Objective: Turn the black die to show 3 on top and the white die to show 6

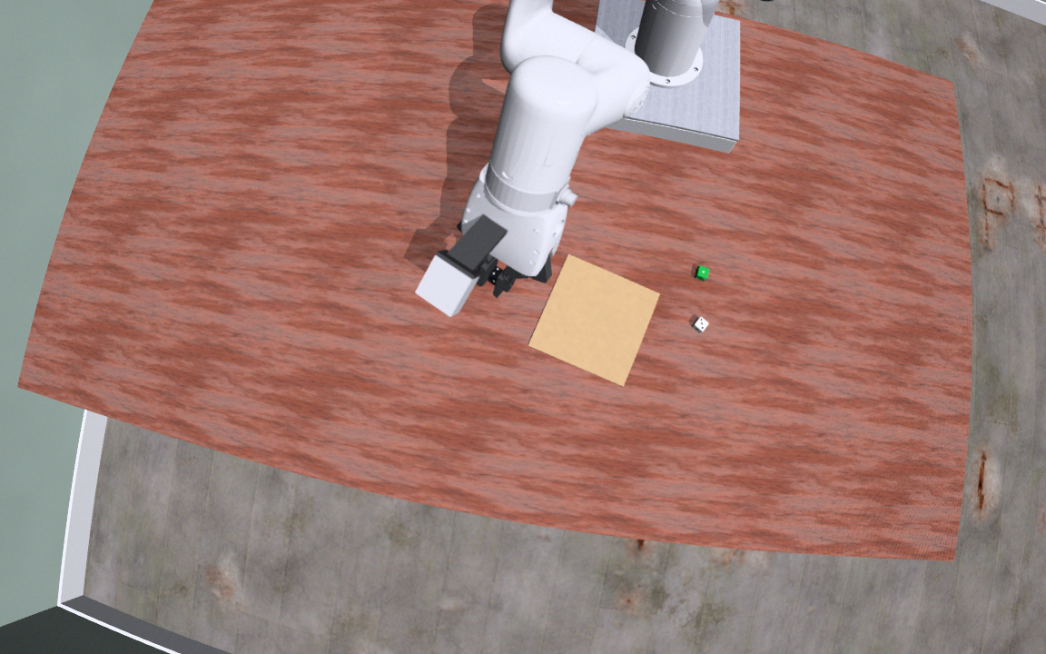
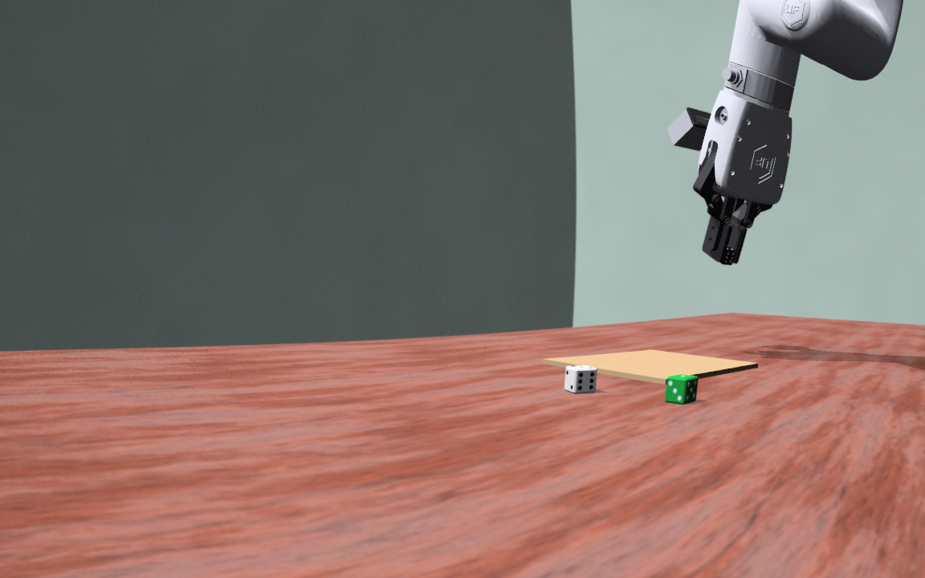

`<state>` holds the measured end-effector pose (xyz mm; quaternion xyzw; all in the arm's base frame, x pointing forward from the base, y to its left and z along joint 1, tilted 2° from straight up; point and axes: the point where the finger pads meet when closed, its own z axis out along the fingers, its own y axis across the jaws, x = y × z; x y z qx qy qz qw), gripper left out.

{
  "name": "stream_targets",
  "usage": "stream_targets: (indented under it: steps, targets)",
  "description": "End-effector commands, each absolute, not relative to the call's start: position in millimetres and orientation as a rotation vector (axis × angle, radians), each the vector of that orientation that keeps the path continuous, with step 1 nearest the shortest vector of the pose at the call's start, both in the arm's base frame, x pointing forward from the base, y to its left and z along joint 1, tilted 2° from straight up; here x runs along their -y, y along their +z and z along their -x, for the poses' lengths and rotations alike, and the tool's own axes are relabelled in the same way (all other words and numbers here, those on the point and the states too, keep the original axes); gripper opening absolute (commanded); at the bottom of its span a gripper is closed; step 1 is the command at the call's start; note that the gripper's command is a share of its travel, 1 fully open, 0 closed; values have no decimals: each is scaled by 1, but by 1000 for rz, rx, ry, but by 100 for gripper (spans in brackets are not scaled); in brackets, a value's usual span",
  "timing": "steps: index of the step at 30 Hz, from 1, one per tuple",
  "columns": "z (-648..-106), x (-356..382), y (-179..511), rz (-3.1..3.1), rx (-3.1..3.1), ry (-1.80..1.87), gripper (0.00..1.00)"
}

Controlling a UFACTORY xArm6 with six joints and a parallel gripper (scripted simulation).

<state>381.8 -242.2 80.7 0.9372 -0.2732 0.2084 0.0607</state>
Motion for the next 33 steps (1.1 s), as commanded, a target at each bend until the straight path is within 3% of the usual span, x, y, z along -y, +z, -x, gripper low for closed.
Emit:
stream_targets:
  steps: [1, 16, 33]
  targets:
    - [-381, 243, 79, -2740, 799, 845, 11]
    - [-378, 240, 81, -2535, 739, 1200, 11]
    - [-377, 239, 71, -2521, 735, 1220, 11]
